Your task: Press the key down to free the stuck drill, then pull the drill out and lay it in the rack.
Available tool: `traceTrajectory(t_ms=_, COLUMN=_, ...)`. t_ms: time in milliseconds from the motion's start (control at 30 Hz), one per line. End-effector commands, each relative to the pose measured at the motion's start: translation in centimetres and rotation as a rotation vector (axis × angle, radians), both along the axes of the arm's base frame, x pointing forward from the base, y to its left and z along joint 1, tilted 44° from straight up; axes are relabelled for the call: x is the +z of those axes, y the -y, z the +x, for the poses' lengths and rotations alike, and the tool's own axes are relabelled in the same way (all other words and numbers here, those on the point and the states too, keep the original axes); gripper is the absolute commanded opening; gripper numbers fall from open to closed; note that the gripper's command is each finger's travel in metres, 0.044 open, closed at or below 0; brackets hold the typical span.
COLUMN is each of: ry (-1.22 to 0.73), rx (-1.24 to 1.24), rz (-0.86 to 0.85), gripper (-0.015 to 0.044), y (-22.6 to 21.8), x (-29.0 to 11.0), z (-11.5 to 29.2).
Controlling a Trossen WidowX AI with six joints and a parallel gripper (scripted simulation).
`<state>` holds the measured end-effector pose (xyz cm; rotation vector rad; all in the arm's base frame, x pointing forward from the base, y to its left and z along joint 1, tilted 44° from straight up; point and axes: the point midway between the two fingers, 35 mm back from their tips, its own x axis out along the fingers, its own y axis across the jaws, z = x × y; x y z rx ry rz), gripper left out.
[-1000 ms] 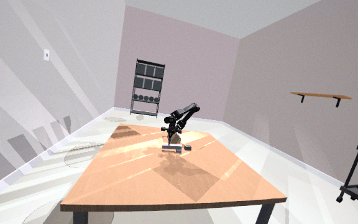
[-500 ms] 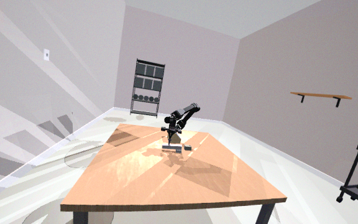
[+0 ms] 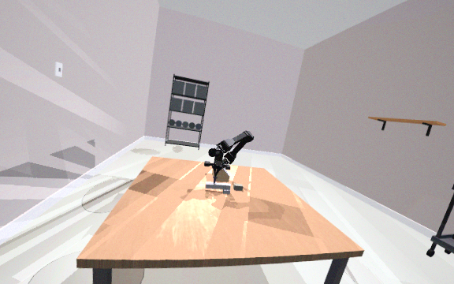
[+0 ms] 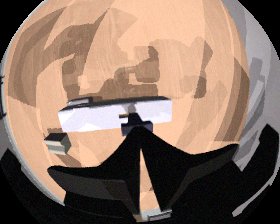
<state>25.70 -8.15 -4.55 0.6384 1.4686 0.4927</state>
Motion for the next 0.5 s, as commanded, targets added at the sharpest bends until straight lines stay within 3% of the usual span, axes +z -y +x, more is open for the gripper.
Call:
traceTrajectory(t_ms=0, ry=-0.03, rx=0.025, rz=0.024, gripper=0.0, y=-1.6, x=-1.1, z=-0.5)
traceTrajectory(t_ms=367, ry=-0.03, rx=0.025, rz=0.024, gripper=0.0, y=-2.2, x=-1.6, z=-0.4)
traceTrajectory(t_ms=467, ry=-0.03, rx=0.024, rz=0.022, gripper=0.0079, y=-1.2, x=-0.8, z=-0.2)
